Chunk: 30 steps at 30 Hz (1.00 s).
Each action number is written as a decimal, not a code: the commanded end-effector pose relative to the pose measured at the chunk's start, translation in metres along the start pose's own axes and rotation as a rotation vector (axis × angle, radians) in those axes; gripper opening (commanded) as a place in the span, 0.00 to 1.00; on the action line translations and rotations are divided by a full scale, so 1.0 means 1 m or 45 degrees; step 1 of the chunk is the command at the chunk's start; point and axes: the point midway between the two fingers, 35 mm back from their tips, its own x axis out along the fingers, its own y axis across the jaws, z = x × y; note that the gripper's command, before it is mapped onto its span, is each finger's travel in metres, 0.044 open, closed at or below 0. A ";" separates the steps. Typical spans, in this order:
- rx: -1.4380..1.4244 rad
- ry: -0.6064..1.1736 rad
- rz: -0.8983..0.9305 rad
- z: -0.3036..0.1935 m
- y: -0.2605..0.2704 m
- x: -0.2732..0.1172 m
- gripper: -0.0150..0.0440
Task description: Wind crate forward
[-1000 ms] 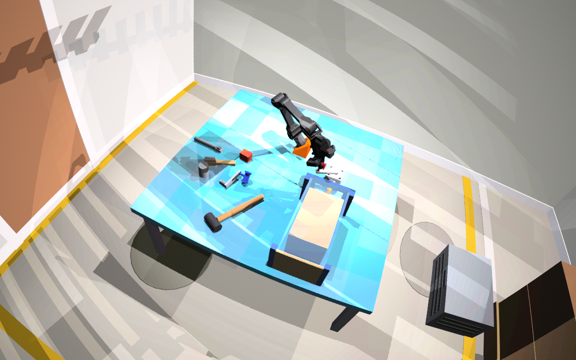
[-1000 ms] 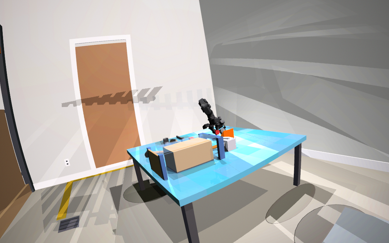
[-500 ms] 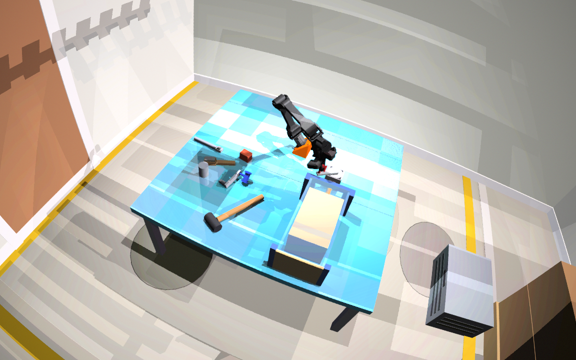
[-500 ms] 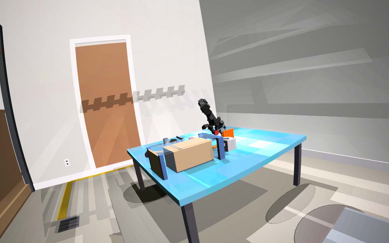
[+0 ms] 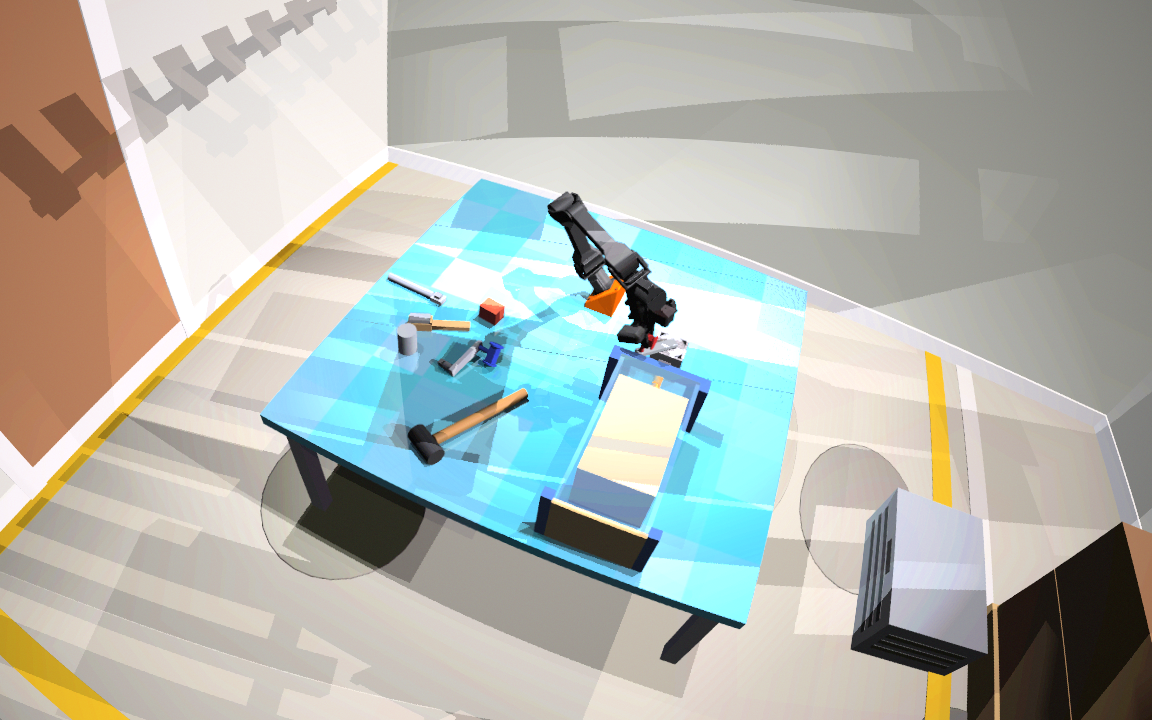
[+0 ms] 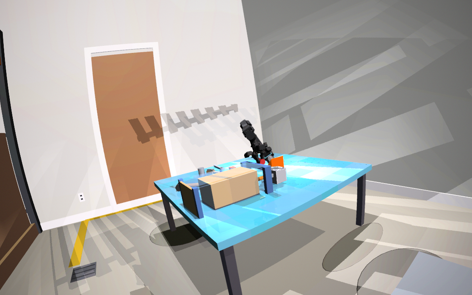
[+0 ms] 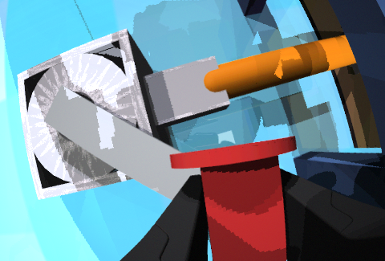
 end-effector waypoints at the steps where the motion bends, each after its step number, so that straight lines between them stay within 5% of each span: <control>1: 0.001 -0.014 -0.017 0.010 -0.007 0.005 0.25; 30: 0.002 -0.017 -0.019 0.040 -0.016 0.018 0.25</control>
